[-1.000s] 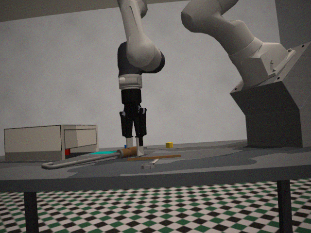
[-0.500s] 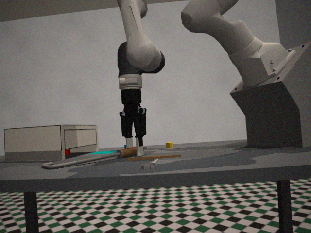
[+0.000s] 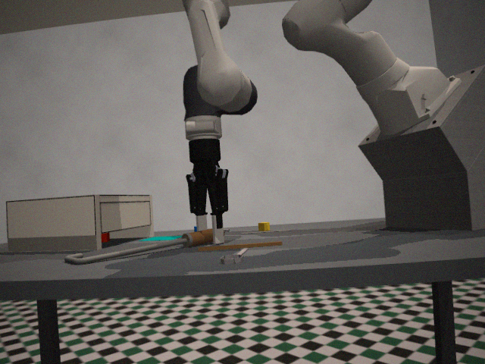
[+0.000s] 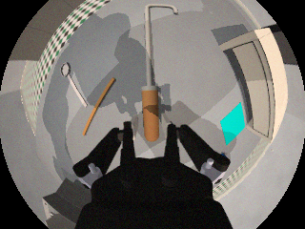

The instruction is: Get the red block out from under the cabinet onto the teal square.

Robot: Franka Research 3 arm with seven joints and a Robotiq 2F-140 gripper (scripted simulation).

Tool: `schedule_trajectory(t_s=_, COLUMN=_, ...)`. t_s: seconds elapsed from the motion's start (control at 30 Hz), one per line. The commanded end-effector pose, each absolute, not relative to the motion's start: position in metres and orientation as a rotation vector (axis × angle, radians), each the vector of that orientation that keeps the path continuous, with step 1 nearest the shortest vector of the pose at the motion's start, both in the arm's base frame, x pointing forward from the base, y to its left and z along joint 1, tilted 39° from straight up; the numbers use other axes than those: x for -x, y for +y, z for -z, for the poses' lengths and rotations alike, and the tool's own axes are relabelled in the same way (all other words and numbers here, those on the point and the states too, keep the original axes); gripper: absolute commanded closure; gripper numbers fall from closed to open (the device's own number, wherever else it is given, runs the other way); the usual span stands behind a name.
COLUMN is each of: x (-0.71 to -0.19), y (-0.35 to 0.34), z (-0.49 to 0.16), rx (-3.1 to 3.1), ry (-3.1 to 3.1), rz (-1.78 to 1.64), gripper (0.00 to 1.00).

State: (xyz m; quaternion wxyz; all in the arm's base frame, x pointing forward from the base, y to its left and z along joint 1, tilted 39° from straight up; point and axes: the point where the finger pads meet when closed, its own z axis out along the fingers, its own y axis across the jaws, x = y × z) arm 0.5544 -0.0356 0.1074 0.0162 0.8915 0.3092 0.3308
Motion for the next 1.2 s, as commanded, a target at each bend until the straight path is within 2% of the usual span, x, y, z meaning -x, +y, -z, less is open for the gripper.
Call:
schedule_trajectory(t_s=0.0, x=-0.5565, y=-0.0359, z=-0.1093, rx=-2.765, ry=0.964, rz=-1.036, gripper=0.66)
schedule_trajectory(t_s=0.4, x=-0.5565, y=-0.0359, z=-0.1093, rx=-2.765, ry=0.964, rz=-1.036, gripper=0.66)
schedule_trajectory(t_s=0.43, x=-0.5565, y=-0.0359, z=-0.1093, rx=-2.765, ry=0.964, rz=-1.036, gripper=1.0)
schedule_trajectory(t_s=1.17, x=-0.5565, y=-0.0359, z=-0.1093, rx=-2.765, ry=0.964, rz=-1.036, gripper=1.0)
